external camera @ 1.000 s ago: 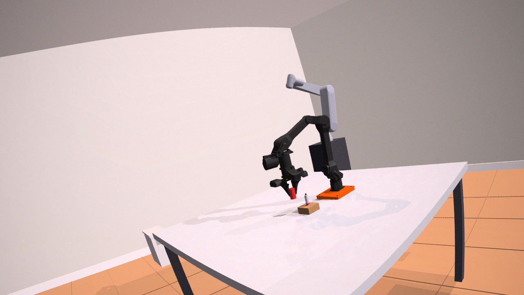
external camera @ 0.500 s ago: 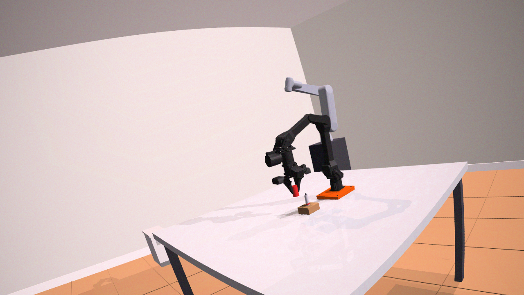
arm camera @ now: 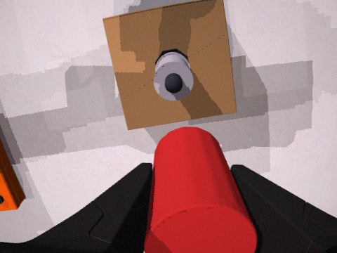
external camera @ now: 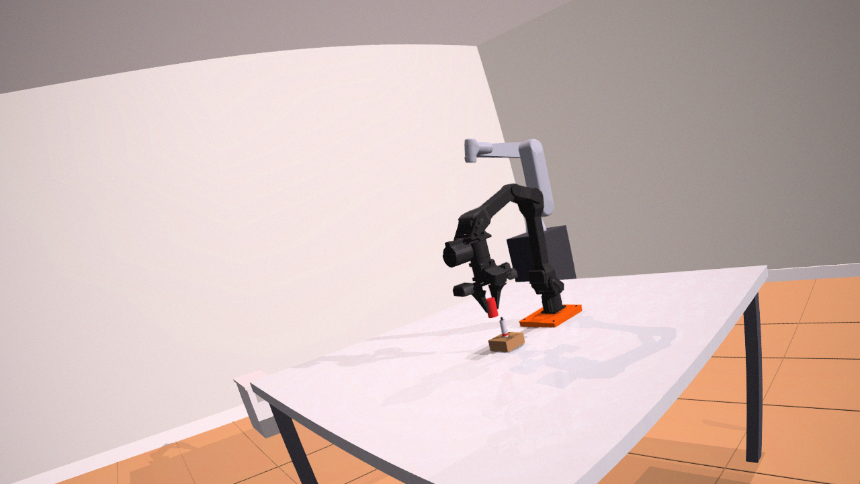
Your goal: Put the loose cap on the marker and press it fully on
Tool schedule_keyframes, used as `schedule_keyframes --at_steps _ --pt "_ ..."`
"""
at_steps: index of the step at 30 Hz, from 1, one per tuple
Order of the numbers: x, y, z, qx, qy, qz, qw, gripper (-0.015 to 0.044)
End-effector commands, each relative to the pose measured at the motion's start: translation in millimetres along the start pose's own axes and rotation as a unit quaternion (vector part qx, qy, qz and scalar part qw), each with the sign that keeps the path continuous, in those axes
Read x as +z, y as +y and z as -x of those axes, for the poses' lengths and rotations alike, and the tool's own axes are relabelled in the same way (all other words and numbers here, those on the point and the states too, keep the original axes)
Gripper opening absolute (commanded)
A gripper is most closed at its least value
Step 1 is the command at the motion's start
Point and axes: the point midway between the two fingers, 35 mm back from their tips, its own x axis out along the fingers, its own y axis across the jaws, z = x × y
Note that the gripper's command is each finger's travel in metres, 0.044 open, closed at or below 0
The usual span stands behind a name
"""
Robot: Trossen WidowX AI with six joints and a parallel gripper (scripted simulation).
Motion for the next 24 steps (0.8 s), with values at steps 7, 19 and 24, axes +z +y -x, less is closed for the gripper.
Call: schedule_keyframes --at_steps 7,19,24 --pt "23.1 5.0 12.6 -0.003 0.001 -0.001 1.0 0.0" --pt "31.3 7.7 10.5 -0.003 0.0 -0.001 1.0 0.0" --pt "31.4 7.3 6.6 -0.003 0.0 -0.001 1.0 0.0"
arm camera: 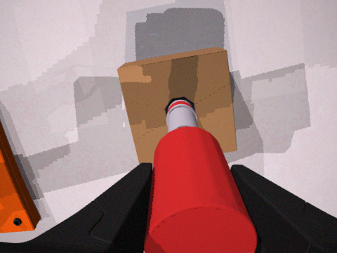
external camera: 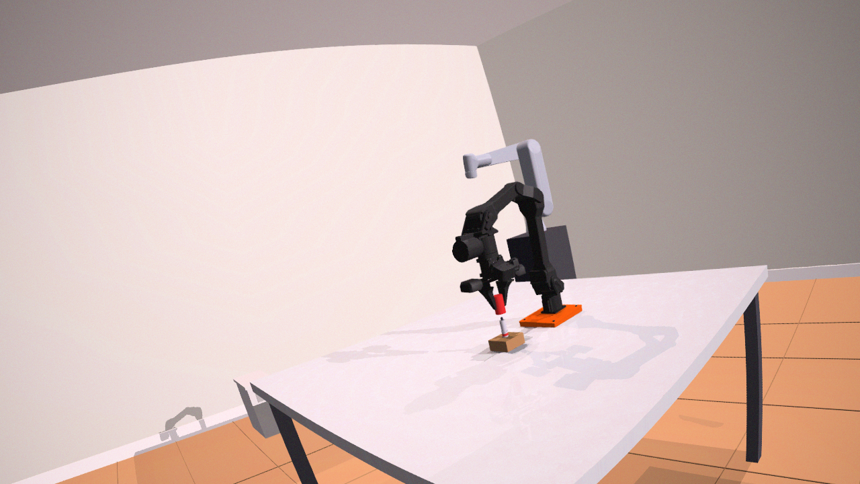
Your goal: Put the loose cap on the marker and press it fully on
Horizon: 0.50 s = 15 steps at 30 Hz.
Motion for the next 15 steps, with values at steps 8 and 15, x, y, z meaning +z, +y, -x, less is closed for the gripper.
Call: schedule_keyframes --at_steps 8,15 --pt "-0.5 -1.0 -16.1 0.0 0.003 -0.002 1.0 0.0" --pt "-0.5 -1.3 -27.7 0.0 0.003 -0.002 1.0 0.0"
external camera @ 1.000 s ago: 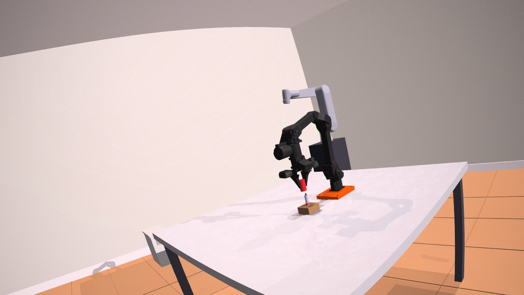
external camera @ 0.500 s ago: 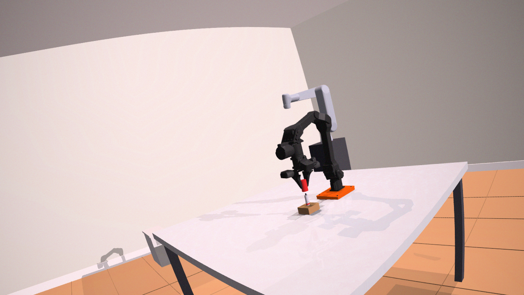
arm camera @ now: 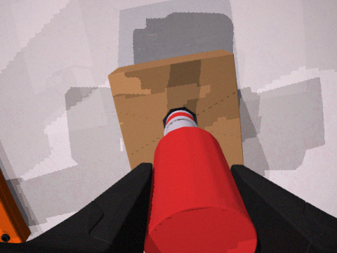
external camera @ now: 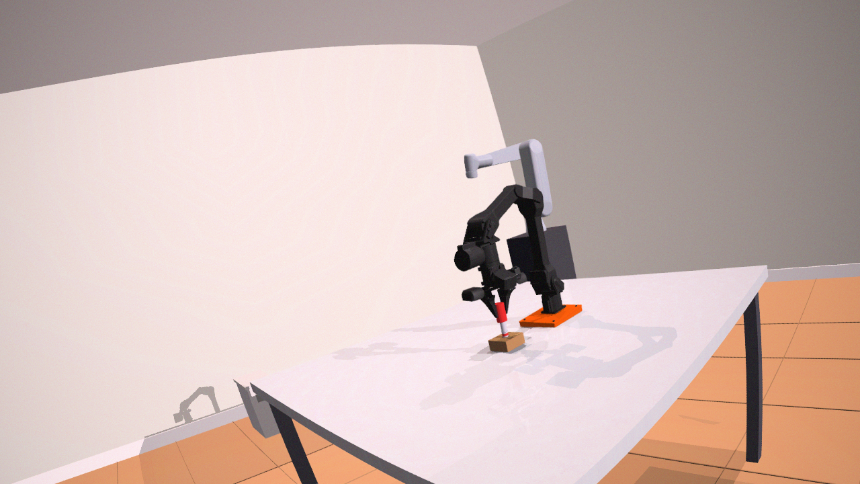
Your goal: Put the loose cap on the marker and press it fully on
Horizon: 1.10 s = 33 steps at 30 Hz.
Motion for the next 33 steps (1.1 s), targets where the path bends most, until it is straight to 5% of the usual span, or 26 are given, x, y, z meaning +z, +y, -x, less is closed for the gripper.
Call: schedule_keyframes --at_steps 1,24,33 --pt "-0.8 -0.1 -6.1 0.0 0.003 -0.002 1.0 0.0" --pt "-1.4 1.4 -31.4 0.0 0.003 -0.002 1.0 0.0" --pt "-1.0 1.6 -30.8 0.001 0.001 0.0 1.0 0.0236"
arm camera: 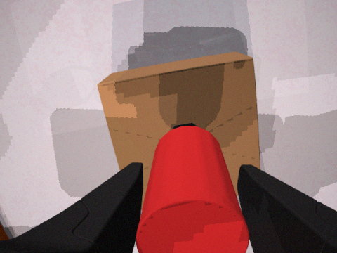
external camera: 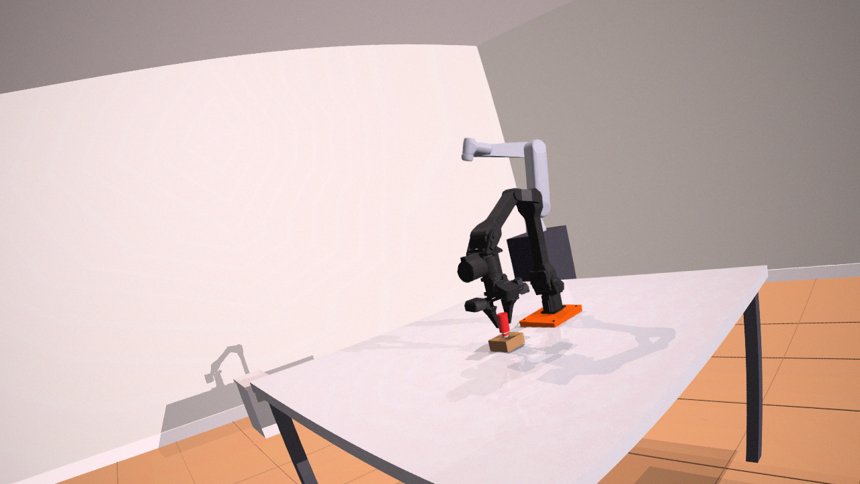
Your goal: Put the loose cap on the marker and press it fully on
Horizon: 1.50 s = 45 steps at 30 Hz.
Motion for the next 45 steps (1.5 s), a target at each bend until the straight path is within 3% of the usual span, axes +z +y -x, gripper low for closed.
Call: schedule_keyframes --at_steps 1,8,15,19,21,26,33,36,45 --pt "0.0 -0.1 0.1 0.0 0.0 0.0 1.0 0.0263" --pt "0.0 -0.1 0.1 0.0 0.0 0.0 1.0 0.044" --pt "0.6 -1.0 67.0 0.0 0.0 0.0 1.0 0.044" --pt "0.3 0.1 75.1 0.0 0.0 0.0 1.0 0.044" --pt "0.3 0.2 74.7 0.0 0.0 -0.032 0.999 0.0388" --pt "0.3 1.2 71.4 -0.001 0.001 -0.265 0.964 0.0256" --pt "0.3 2.8 66.7 -0.002 0.001 -0.574 0.819 0.0072" --pt "0.3 3.1 65.7 -0.002 0.001 -0.632 0.775 0.0" --pt "0.3 3.1 65.7 -0.002 0.001 -0.632 0.775 0.0"
